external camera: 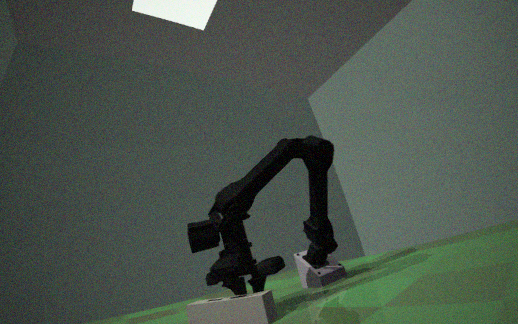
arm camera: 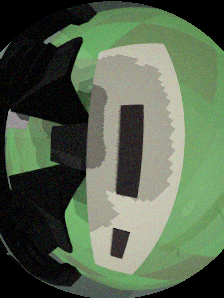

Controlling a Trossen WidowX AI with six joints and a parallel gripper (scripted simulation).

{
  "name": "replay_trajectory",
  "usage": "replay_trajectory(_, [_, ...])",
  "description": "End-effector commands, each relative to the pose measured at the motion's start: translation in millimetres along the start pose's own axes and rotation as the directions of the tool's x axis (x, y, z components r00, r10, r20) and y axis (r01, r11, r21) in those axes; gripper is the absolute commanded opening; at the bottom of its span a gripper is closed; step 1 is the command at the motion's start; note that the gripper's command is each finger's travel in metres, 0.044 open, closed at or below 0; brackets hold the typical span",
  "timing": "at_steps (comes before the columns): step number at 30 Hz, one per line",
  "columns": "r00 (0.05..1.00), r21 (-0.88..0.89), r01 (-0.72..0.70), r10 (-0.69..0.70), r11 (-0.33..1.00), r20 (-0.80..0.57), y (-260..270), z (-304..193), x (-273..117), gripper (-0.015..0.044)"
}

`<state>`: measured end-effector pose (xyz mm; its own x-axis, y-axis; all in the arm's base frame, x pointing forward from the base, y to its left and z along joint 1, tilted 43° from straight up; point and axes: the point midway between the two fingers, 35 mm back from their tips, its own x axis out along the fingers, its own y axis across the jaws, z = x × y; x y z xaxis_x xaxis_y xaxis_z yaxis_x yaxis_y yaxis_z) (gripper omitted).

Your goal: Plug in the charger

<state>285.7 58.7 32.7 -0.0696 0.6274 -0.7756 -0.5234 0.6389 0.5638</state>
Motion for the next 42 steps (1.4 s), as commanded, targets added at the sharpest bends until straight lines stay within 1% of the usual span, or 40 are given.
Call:
replay_trajectory(1, [1.0, -0.012, -0.005, 0.005, 1.0, 0.027, 0.8, 7.8, -2.7, 0.0])
replay_trajectory(15, [1.0, -0.012, -0.005, 0.005, 1.0, 0.027, 0.8, 7.8, -2.5, 0.0])
replay_trajectory(16, [1.0, 0.0, 0.0, 0.0, 1.0, 0.0, 0.0, 0.0, 0.0, 0.0])
replay_trajectory(25, [1.0, 0.0, 0.0, 0.0, 1.0, 0.0, 0.0, 0.0, 0.0, 0.0])
replay_trajectory(42, [1.0, 0.0, 0.0, 0.0, 1.0, 0.0, 0.0, -0.2, 0.1, 0.044])
